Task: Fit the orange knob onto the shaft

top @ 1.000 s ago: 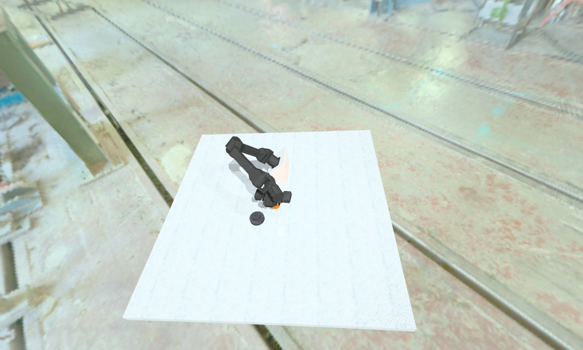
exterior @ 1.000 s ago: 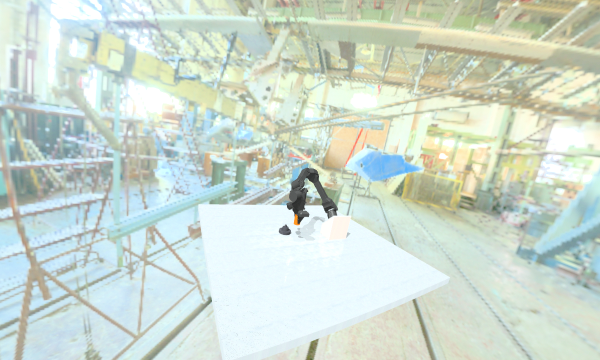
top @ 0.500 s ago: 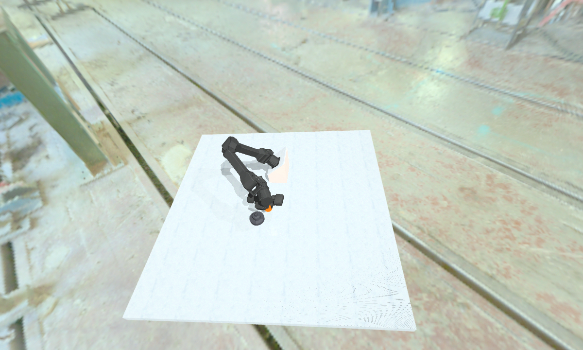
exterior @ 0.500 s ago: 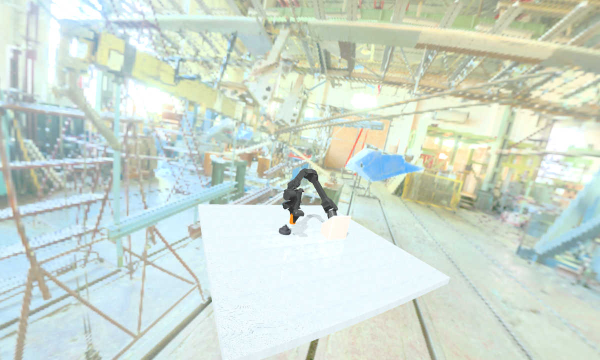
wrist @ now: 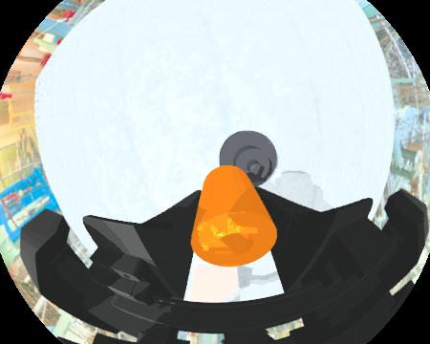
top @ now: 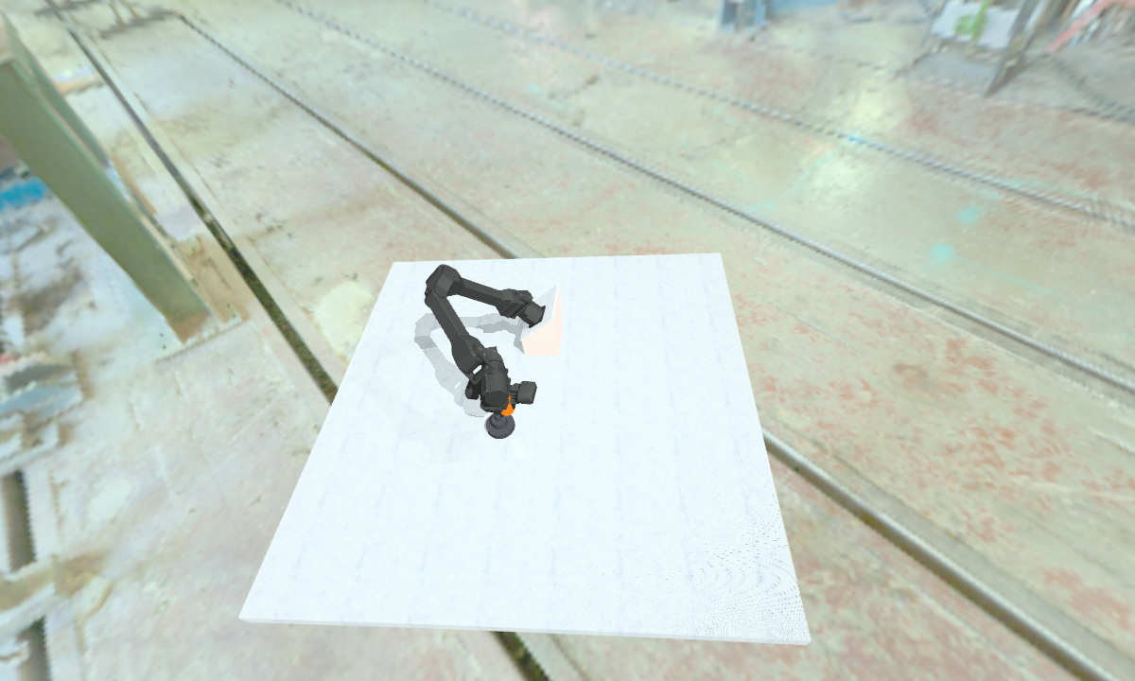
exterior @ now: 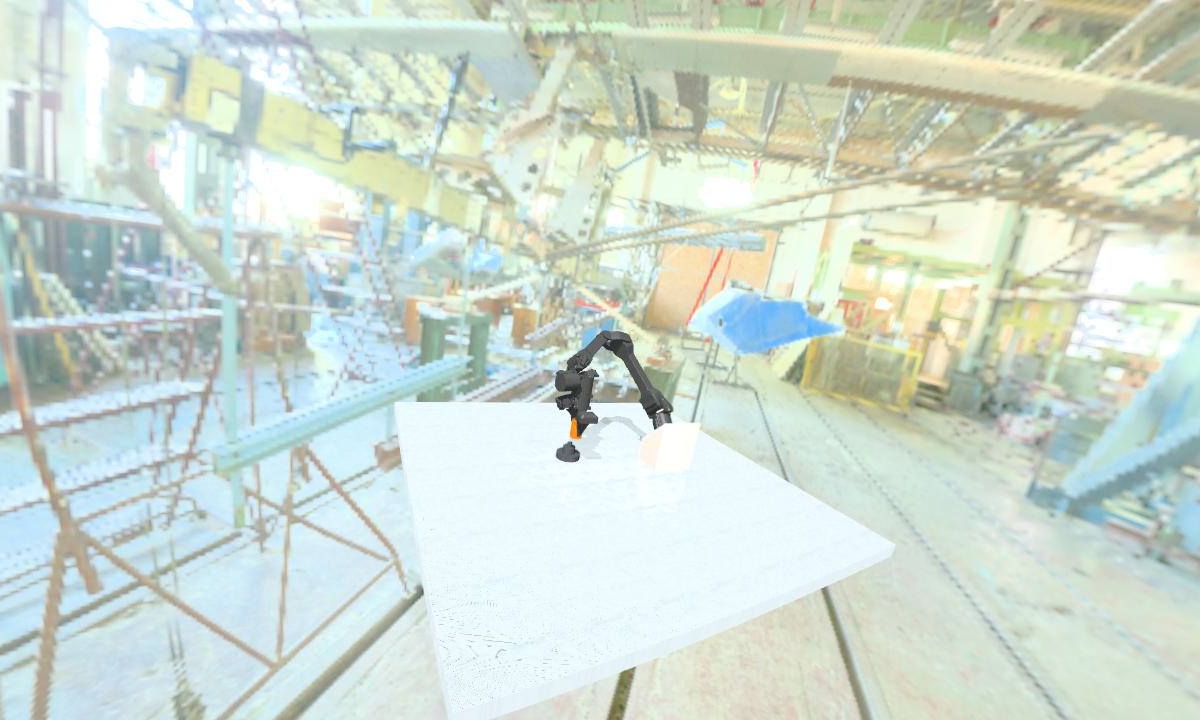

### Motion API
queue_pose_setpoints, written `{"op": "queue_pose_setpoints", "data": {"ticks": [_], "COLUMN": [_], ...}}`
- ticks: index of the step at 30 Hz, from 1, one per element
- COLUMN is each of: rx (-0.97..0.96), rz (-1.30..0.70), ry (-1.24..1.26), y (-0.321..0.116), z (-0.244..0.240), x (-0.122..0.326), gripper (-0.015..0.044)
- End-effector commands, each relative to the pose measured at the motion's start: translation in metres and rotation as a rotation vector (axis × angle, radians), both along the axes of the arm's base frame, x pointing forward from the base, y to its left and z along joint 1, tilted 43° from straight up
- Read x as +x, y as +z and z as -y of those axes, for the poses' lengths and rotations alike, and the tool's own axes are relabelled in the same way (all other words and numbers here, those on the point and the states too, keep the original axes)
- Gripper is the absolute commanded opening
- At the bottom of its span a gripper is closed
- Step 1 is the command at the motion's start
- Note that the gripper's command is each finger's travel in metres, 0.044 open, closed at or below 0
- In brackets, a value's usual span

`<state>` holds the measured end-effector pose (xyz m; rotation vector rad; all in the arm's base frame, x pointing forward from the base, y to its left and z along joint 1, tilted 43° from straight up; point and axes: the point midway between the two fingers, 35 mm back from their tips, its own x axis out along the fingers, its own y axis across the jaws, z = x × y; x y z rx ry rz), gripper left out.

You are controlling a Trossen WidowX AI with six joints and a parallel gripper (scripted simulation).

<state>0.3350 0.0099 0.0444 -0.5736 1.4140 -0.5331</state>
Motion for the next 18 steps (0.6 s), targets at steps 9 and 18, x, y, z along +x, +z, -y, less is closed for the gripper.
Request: {"op": "queue_pose_setpoints", "data": {"ticks": [9, 18], "rx": [-0.020, -0.021], "rz": [-0.003, -0.003], "ry": [0.008, 0.008], "y": [0.017, 0.001], "z": [0.031, 0.045], "x": [0.003, 0.005], "gripper": [0.0000, 0.0000]}}
